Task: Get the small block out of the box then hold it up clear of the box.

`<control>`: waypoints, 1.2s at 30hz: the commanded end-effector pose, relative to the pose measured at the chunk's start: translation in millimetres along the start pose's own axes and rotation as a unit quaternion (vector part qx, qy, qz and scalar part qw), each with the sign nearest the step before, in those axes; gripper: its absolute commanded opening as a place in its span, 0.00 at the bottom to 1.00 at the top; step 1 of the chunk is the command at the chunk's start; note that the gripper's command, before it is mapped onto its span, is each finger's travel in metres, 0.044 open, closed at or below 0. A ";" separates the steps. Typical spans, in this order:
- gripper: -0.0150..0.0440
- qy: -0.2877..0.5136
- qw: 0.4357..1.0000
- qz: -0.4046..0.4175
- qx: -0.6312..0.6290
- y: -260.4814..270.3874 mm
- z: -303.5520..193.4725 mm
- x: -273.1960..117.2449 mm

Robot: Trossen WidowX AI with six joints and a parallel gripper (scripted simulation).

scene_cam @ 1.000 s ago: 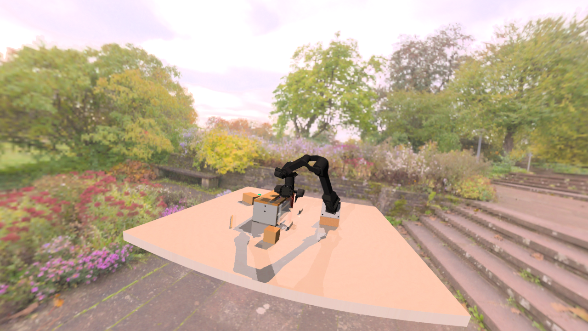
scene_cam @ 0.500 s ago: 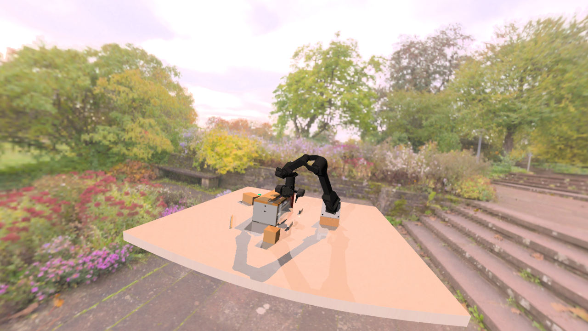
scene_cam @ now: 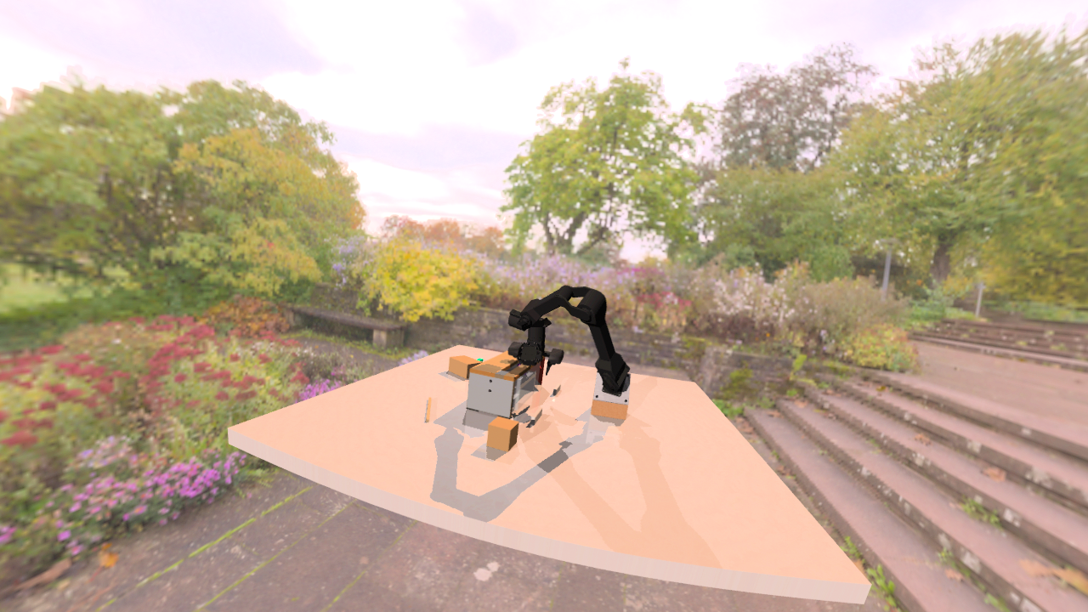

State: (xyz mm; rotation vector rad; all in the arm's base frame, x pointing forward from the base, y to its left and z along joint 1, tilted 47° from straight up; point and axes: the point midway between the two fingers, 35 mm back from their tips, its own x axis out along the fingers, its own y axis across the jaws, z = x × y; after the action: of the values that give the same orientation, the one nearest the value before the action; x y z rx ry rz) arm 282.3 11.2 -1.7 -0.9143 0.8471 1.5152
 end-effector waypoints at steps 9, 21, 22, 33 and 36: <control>0.93 0.001 1.000 0.001 -0.001 -0.1 -12.0 4.9; 0.93 0.001 1.000 0.001 -0.001 -0.1 -23.4 8.9; 0.93 0.001 1.000 0.001 -0.001 -0.1 -24.4 9.3; 0.93 0.002 1.000 0.001 -0.001 0.0 -34.8 13.0; 0.93 0.002 1.000 0.001 -0.001 0.0 -37.7 14.0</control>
State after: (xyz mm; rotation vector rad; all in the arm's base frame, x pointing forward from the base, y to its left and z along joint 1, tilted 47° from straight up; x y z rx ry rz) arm 285.9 -13.7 -25.3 -0.9200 0.8417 1.5092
